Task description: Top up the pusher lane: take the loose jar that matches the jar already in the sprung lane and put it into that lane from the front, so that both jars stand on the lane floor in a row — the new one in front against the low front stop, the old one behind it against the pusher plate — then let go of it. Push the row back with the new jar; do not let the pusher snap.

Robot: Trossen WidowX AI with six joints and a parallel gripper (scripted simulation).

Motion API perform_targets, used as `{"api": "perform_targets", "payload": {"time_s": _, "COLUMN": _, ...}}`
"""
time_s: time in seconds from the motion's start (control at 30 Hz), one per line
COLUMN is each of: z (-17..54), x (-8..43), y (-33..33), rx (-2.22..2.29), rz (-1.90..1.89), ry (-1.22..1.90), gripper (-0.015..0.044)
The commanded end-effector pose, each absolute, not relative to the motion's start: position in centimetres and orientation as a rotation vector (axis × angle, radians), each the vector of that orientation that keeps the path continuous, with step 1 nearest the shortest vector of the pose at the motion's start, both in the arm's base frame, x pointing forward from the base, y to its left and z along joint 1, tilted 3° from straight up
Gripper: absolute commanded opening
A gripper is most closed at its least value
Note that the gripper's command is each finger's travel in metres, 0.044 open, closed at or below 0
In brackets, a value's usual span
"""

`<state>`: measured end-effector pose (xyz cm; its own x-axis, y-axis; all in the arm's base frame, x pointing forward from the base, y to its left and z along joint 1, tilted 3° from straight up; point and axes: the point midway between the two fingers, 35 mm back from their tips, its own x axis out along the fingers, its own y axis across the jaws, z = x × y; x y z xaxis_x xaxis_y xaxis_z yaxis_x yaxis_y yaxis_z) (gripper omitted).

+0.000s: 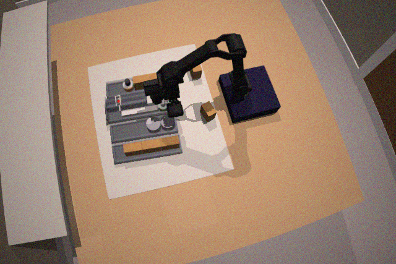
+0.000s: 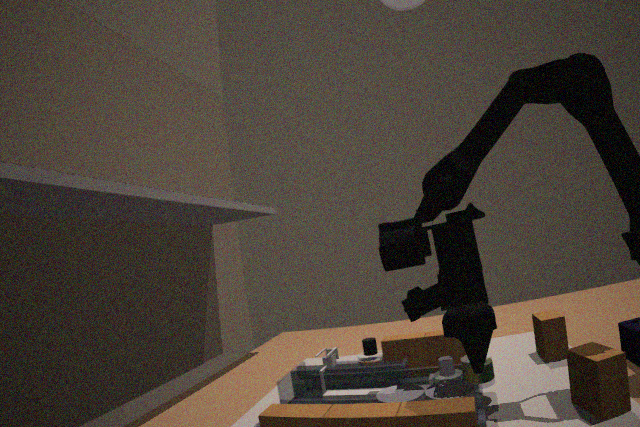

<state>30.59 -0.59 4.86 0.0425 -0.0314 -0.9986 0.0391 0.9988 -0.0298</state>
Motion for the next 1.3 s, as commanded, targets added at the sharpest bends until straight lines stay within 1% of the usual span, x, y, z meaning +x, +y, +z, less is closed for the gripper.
{"api": "perform_targets", "payload": {"time_s": 0.0, "z": 5.4, "x": 31.6, "y": -0.6, "rx": 0.005, "rz": -0.049, "ry": 1.494, "gripper": 0.0000}}
{"api": "perform_targets", "payload": {"time_s": 1.27, "z": 5.8, "x": 32.9, "y": -0.6, "rx": 0.005, "rz": -0.049, "ry": 1.493, "gripper": 0.0000}}
